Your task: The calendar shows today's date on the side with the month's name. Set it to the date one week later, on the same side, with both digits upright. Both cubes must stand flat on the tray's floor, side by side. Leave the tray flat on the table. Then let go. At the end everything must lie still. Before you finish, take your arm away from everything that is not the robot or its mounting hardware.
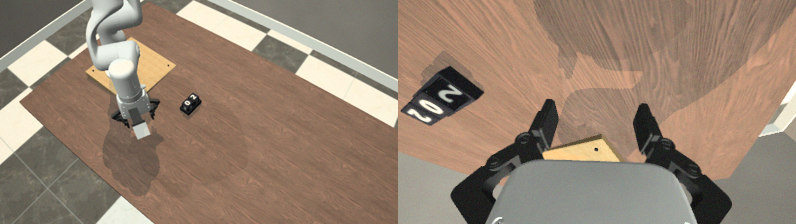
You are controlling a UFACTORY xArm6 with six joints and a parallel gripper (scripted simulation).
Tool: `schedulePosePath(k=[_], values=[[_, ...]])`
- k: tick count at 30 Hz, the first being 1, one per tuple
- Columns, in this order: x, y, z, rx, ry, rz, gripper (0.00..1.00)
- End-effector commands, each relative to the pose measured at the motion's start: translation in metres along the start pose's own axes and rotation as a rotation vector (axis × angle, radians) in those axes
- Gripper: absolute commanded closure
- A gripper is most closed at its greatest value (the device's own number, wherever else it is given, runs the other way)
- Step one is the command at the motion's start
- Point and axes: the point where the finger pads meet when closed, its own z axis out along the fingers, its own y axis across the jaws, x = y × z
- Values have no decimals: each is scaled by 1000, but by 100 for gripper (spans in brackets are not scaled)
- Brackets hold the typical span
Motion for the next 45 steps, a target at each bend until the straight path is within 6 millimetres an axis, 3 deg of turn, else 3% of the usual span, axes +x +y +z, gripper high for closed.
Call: schedulePosePath(k=[1, 35, 45], values=[[1, 0, -1, 0, 3, 0, 0], [1, 0, -3, 0, 3, 0, 0], [1, 0, -39, 0, 3, 0, 0]])
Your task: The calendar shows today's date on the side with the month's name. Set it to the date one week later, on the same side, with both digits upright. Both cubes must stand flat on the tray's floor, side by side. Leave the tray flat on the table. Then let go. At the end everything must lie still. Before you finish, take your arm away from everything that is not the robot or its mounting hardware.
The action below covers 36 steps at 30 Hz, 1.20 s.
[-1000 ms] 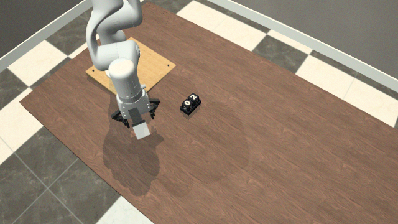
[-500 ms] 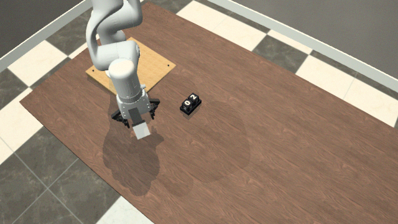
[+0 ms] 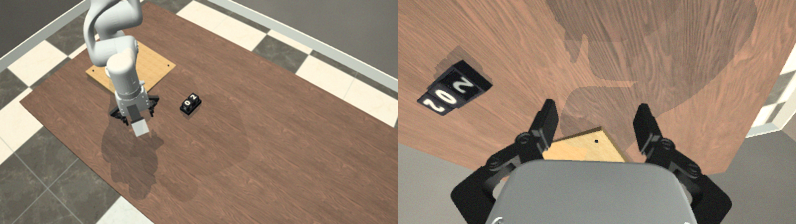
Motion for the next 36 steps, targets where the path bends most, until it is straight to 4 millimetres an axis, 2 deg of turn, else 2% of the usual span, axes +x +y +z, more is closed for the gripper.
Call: schedulePosePath(k=[1, 5, 9, 25, 36], values=[[1, 0, -24, 0, 3, 0, 0], [1, 0, -38, 0, 3, 0, 0], [1, 0, -41, 0, 3, 0, 0], [1, -1, -42, 0, 3, -6, 0], [7, -33, -43, -2, 1, -337, 0]])
